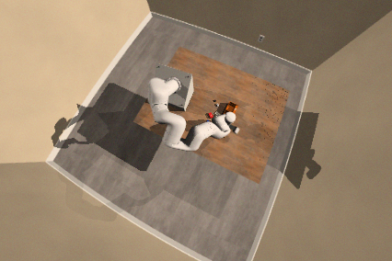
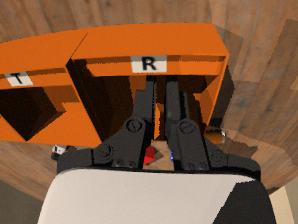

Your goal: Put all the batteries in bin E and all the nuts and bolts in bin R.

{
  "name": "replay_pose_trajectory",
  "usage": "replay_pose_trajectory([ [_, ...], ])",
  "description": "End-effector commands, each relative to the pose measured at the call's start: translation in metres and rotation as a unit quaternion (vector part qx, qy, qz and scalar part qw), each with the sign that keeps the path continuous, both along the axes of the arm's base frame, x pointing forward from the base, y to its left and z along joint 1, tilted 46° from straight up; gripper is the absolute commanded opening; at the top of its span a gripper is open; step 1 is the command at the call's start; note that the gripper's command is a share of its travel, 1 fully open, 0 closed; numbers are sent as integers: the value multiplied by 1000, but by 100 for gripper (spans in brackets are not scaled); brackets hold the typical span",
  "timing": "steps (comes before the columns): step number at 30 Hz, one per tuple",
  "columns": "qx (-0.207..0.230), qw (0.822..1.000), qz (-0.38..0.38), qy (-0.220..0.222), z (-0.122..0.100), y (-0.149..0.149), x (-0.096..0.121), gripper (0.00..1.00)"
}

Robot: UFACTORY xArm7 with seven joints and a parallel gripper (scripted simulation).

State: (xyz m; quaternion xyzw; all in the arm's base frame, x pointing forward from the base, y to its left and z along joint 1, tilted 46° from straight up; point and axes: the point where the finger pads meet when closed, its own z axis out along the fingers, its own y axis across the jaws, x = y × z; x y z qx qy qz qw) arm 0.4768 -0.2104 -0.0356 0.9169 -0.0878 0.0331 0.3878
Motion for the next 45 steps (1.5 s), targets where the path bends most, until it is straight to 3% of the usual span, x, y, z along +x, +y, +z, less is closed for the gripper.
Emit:
replay_pose_trajectory([
  [1,1,1000,2,-1,1,2,2,7],
  [33,1,1000,2,-1,19,21,2,7],
  [41,1,1000,2,-1,42,44,2,7],
  [45,1,1000,2,-1,42,45,2,7],
])
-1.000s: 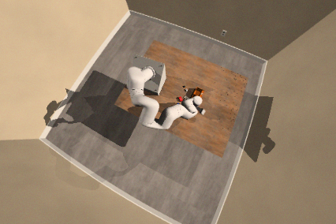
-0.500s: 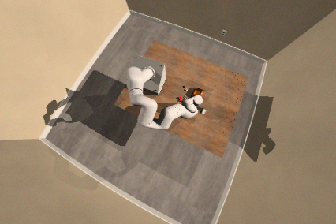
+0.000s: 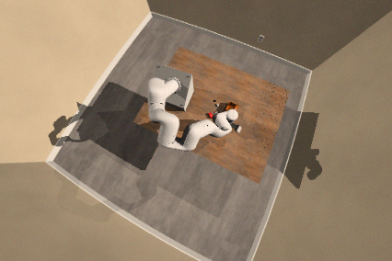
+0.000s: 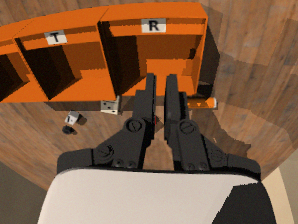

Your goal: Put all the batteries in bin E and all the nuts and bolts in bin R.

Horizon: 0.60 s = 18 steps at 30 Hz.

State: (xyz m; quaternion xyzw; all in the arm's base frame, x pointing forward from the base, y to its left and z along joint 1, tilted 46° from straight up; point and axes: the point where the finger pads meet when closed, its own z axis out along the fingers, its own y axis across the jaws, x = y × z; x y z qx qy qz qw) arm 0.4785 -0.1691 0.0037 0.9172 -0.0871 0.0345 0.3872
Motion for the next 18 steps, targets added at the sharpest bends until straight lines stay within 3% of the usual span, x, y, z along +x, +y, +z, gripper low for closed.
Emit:
replay_pose_trajectory([
  [1,0,1000,1,0,3,3,0,7],
  [18,0,1000,0,0,-51,56,5,7],
])
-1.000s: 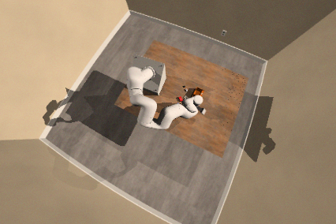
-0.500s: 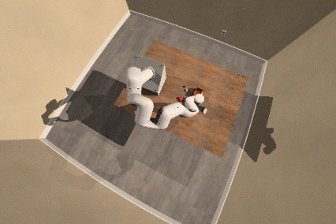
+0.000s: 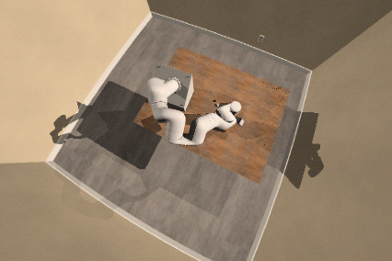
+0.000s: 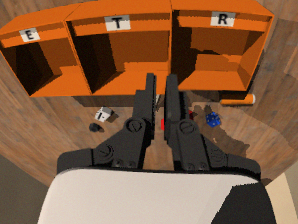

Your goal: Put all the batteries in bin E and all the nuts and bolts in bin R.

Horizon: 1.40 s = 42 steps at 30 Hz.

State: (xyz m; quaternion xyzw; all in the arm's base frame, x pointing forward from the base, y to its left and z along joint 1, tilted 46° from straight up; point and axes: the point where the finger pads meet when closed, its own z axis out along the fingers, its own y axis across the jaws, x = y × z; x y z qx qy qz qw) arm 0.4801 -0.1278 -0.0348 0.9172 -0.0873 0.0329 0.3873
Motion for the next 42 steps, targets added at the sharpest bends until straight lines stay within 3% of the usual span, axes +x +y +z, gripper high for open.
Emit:
replay_pose_trajectory([
  [1,0,1000,1,-2,-16,18,4,7],
  [7,0,1000,1,-2,-19,21,4,7],
  [31,0,1000,1,-2,-60,-21,4,7],
  [42,0,1000,1,-2,-61,-22,4,7],
])
